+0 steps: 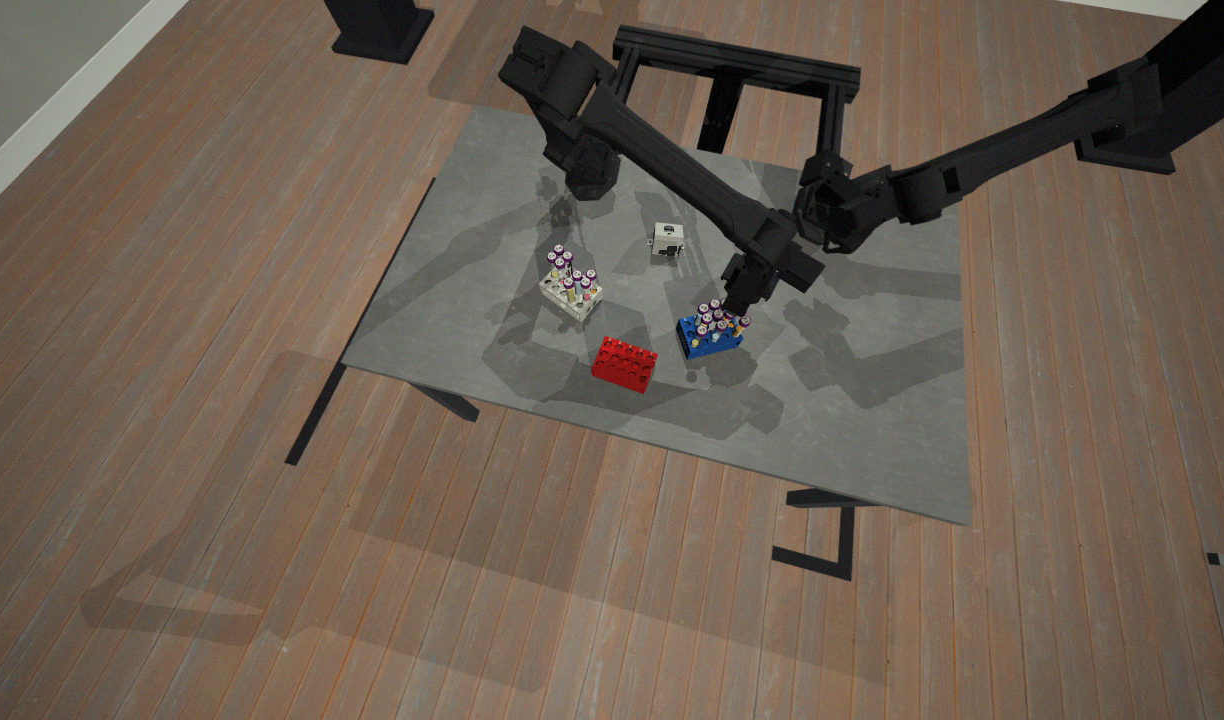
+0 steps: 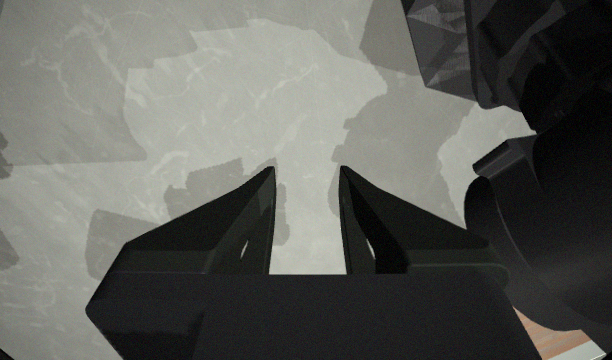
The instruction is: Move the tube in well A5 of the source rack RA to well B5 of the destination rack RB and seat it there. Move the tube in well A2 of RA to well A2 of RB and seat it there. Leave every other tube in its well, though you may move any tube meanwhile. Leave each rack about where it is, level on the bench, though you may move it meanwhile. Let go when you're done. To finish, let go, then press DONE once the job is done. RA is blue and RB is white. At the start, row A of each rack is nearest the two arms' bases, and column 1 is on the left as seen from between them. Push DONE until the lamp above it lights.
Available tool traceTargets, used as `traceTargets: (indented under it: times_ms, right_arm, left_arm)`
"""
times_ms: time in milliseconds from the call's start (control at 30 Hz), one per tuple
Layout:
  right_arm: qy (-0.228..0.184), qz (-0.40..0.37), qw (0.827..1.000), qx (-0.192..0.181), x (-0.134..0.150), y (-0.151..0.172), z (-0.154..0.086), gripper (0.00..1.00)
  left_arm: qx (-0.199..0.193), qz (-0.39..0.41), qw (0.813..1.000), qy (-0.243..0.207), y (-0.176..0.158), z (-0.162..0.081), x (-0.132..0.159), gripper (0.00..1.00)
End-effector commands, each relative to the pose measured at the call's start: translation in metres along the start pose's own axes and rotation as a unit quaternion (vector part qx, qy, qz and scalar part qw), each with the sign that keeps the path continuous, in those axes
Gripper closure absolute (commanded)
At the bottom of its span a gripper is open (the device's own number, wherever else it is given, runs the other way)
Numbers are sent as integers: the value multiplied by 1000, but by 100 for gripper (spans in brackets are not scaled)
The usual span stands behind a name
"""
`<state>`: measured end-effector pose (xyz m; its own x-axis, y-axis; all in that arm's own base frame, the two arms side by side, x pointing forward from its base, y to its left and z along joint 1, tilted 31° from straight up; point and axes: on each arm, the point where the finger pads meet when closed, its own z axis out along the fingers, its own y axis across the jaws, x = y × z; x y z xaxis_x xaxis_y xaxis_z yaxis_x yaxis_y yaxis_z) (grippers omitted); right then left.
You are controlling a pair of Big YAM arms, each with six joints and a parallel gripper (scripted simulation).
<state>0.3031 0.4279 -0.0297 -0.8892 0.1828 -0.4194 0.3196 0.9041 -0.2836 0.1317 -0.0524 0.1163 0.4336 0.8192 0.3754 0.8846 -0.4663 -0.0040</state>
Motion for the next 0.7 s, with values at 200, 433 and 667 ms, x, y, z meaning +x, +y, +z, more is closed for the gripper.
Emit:
traceTargets:
  times_ms: [200, 433, 667]
  right_arm:
    - [2, -5, 1000, 15, 0, -5, 15, 100]
    - [2, -5, 1000, 15, 0, -5, 15, 100]
    - [2, -5, 1000, 15, 0, -5, 15, 100]
  left_arm:
    - [-12, -5, 1000, -4, 8, -10, 1, 70]
    - [-12, -5, 1000, -4, 8, -10, 1, 70]
    - [-12, -5, 1000, -4, 8, -10, 1, 70]
